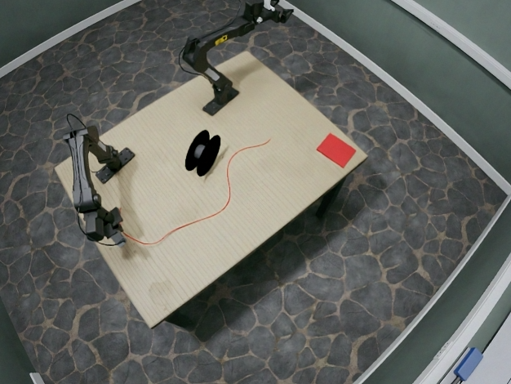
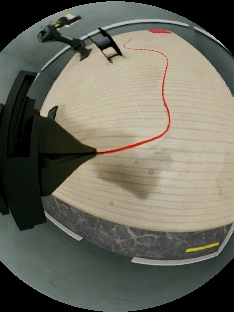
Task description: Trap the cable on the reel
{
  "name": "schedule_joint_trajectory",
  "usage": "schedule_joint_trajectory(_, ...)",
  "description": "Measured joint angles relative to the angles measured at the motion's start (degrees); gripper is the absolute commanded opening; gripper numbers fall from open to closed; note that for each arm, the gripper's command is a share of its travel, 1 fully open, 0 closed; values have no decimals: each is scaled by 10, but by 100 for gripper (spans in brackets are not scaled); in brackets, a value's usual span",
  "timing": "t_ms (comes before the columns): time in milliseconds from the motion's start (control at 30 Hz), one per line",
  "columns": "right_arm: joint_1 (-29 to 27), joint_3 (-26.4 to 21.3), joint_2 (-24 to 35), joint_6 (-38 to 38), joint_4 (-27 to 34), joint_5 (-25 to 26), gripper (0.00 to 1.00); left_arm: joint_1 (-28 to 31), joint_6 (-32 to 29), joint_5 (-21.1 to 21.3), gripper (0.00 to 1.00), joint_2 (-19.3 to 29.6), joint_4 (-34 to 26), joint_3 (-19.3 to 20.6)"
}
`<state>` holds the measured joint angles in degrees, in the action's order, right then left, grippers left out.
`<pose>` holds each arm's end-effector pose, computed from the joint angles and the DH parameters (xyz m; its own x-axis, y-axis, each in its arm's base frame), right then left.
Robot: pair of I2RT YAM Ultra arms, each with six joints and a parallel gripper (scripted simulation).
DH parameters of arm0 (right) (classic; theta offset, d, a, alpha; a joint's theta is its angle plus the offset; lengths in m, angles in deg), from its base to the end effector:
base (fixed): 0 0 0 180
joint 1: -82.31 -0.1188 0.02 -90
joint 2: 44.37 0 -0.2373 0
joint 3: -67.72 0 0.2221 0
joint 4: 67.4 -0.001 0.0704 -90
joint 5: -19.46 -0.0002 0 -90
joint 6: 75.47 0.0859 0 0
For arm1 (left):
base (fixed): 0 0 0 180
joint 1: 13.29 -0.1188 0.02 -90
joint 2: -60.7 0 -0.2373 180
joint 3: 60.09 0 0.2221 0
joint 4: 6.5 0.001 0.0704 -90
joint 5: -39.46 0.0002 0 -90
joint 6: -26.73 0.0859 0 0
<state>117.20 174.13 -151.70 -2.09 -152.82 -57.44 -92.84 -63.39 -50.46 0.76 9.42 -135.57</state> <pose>0.2762 -0.1676 0.1880 -0.9403 0.3161 -0.1259 0.2883 0.9367 0.1985 0.0484 0.2671 0.3824 0.0009 -0.0069 -1.0000 -0.9832 0.1827 -0.0021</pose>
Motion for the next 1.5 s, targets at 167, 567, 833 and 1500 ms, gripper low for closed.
schedule_joint_trajectory(167, 10, 4, 19, 61, -11, 34, 0, 0, 0, 0, 100, 0, 0, 0)
schedule_joint_trajectory(567, 53, 4, 84, 262, -12, 127, 0, 0, 0, 0, 100, 0, 0, 0)
schedule_joint_trajectory(833, 67, -9, 115, 379, 5, 163, 0, 0, 0, 0, 100, 0, 0, 0)
schedule_joint_trajectory(1500, 81, -54, 168, 559, 73, 191, 0, 0, 0, 0, 100, 0, 0, 0)
